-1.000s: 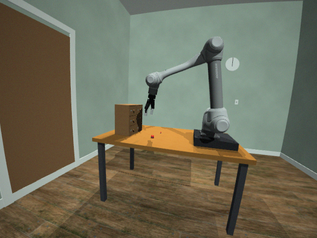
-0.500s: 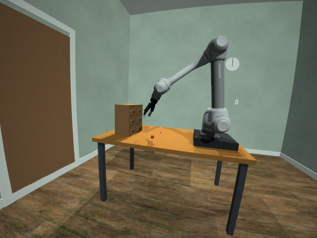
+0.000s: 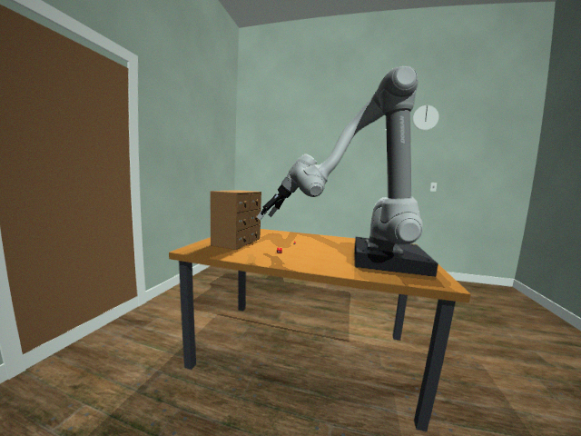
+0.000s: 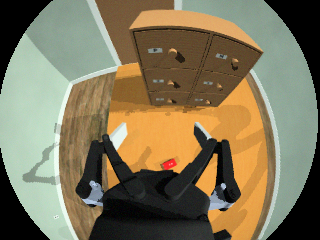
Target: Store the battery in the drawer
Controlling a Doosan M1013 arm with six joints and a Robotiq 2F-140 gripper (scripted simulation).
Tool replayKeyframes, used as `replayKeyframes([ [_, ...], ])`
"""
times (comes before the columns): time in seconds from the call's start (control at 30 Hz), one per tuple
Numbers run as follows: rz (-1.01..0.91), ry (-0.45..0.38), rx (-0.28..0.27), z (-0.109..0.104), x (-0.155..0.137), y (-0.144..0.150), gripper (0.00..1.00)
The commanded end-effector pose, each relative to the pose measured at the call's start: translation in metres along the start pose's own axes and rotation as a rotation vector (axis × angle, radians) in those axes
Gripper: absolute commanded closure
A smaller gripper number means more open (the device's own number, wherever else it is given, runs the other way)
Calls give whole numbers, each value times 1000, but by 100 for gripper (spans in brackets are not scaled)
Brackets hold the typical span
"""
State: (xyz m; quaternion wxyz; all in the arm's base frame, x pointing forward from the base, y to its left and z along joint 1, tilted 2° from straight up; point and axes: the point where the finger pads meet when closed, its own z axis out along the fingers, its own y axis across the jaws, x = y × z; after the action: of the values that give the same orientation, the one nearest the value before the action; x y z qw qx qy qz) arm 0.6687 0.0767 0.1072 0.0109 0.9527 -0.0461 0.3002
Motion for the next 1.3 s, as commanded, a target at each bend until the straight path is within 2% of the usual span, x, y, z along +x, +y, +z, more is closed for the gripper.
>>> replayKeyframes([
  [0.0,3,47,-27,4,1,2,0],
  [0.7,1,145,-28,15,2,2,0],
  [1.27,0,274,-25,30,4,1,0],
])
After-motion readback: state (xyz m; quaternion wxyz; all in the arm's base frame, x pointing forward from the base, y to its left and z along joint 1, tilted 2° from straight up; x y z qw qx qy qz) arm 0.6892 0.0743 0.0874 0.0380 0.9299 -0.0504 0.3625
